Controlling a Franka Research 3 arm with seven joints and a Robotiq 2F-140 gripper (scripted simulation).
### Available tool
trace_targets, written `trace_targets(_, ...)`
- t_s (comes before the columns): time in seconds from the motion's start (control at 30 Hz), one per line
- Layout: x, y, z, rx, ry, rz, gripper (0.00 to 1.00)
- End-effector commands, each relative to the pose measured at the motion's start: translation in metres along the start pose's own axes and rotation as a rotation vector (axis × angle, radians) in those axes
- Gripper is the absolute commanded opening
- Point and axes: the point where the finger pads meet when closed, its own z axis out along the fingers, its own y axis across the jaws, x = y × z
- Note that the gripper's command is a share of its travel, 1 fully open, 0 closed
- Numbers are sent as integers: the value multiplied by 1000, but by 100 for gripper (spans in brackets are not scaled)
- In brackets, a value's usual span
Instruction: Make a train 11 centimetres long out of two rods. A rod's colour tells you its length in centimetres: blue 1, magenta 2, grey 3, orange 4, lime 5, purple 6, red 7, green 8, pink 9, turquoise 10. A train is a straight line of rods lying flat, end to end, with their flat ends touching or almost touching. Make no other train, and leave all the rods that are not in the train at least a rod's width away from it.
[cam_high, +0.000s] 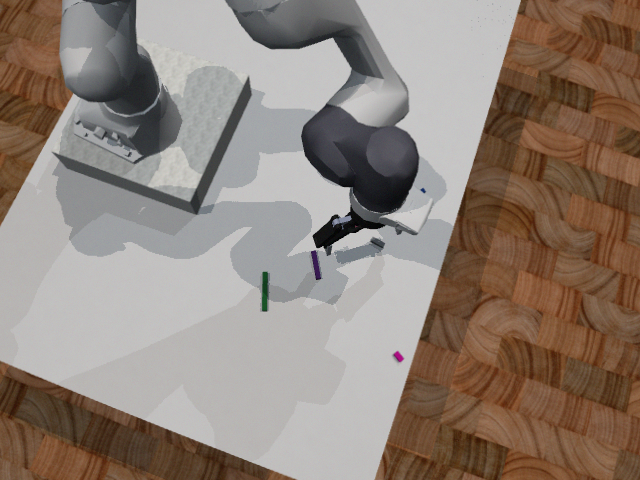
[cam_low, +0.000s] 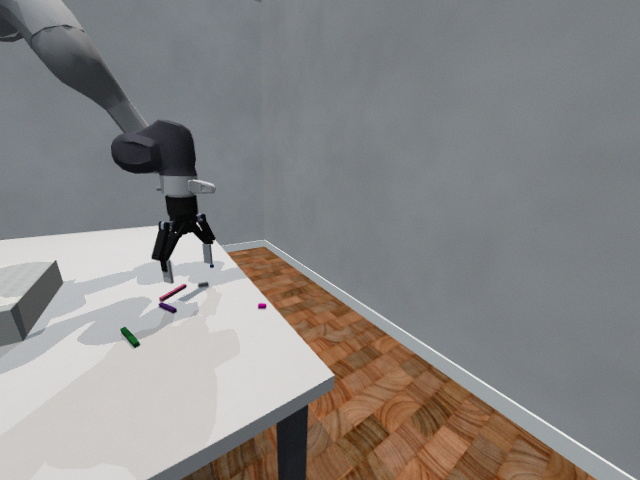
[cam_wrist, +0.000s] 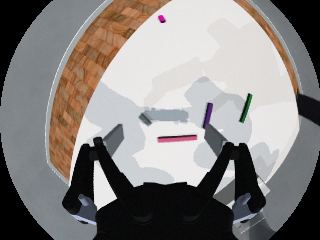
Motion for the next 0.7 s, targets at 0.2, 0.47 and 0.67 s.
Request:
trace_targets(0.2,17,9,0,-10,1,291,100)
trace_targets(0.47,32,16,-2,-6,4,447,100)
trace_targets(0.67,44,22,-3,-3,6,572,100)
